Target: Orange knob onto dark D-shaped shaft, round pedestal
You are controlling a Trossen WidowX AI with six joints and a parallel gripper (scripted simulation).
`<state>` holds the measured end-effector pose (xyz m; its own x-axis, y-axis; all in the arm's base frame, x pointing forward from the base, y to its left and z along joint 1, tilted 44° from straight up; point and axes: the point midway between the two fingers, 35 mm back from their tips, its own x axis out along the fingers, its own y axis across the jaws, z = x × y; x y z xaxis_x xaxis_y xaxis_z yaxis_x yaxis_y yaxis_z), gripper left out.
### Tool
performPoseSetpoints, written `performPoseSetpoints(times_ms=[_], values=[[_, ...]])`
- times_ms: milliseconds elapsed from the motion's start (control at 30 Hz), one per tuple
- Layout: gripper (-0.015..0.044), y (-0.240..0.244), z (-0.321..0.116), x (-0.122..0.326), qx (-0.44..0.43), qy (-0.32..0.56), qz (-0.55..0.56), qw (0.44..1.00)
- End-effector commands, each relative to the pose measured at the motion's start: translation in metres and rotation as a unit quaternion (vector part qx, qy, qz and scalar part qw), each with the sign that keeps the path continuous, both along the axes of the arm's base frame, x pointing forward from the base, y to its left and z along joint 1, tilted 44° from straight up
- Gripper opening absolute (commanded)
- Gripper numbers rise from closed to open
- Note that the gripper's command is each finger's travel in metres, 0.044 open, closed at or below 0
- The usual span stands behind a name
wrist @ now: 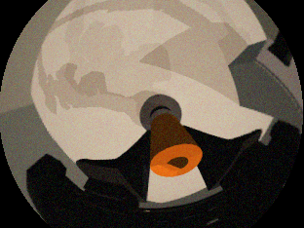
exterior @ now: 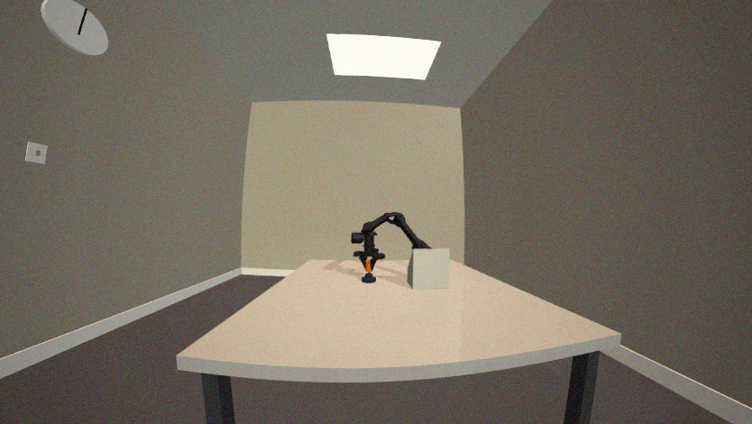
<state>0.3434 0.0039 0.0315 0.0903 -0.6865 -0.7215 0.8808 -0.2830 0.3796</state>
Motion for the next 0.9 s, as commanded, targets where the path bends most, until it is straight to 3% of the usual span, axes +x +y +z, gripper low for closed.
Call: performPoseSetpoints(times_ms=[0, 267, 867], values=[[0.0, 0.0026, 0.0035, 0.001, 0.0, -0.003, 0.0, 1.0], [0.0, 0.0037, 0.0031, 0.0023, 0.01, -0.075, -0.076, 0.994], [0.0, -0.0002, 0.0004, 0.001, 0.01, -0.075, -0.076, 0.994]])
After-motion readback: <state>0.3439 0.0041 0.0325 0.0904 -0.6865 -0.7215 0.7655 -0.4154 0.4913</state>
